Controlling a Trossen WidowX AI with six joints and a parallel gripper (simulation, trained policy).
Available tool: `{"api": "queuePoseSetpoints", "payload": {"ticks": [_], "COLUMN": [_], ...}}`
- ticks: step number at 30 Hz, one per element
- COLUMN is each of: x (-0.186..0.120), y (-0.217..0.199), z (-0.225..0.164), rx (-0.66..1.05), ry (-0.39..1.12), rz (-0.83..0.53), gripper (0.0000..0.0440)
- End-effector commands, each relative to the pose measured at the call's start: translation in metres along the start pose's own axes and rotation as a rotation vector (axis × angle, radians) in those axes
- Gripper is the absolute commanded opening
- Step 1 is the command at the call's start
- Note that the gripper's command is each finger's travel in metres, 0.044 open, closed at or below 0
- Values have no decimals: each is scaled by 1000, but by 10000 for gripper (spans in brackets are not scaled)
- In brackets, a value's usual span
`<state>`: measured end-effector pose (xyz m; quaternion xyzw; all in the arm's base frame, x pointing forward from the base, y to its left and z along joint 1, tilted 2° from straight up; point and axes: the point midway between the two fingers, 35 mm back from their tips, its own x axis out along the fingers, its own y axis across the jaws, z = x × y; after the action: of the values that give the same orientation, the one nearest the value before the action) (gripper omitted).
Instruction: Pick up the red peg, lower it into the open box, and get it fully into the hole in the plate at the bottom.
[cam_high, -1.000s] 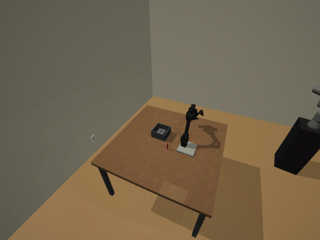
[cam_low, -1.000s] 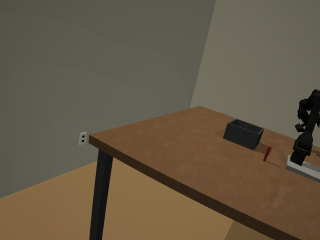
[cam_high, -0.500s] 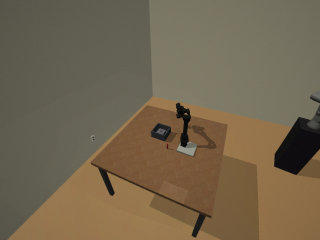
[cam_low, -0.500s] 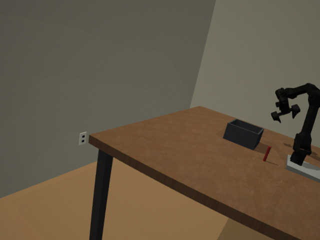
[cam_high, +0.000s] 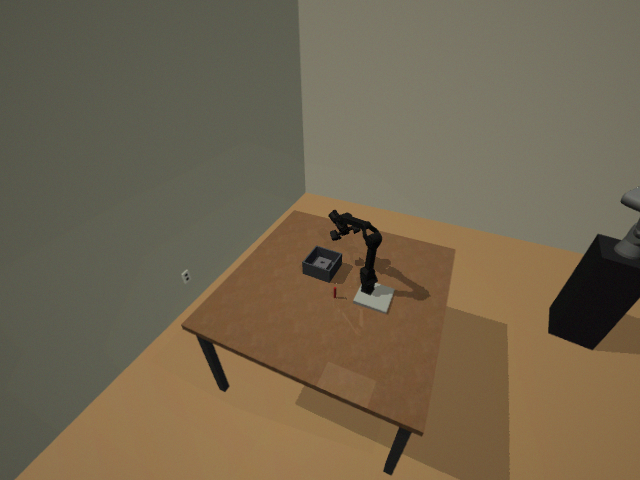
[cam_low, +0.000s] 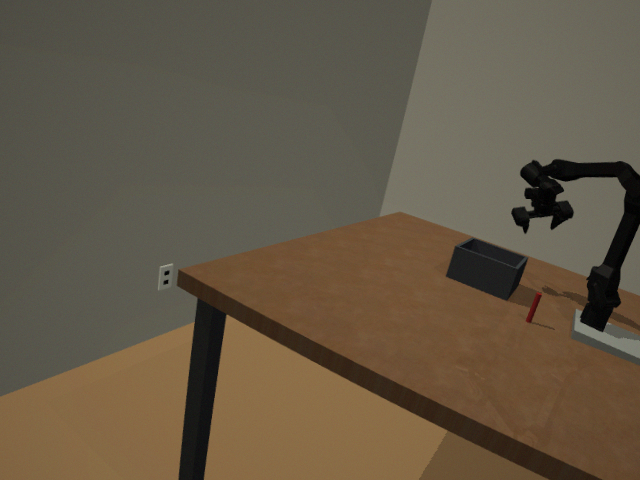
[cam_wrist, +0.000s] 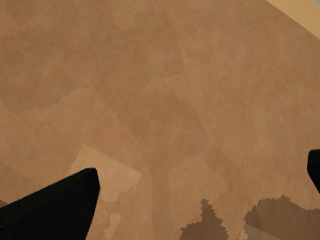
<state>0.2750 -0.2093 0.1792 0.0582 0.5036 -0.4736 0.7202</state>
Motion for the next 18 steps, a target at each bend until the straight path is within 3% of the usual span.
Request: {"api": "queuePoseSetpoints", "payload": {"ticks": [1,18], "x": [-23,-120], "y": [24,98], "z": [-17,-128], "rx": [-7,-54], "ry": [4,139], "rz": [69,315], "gripper": [440,440]}}
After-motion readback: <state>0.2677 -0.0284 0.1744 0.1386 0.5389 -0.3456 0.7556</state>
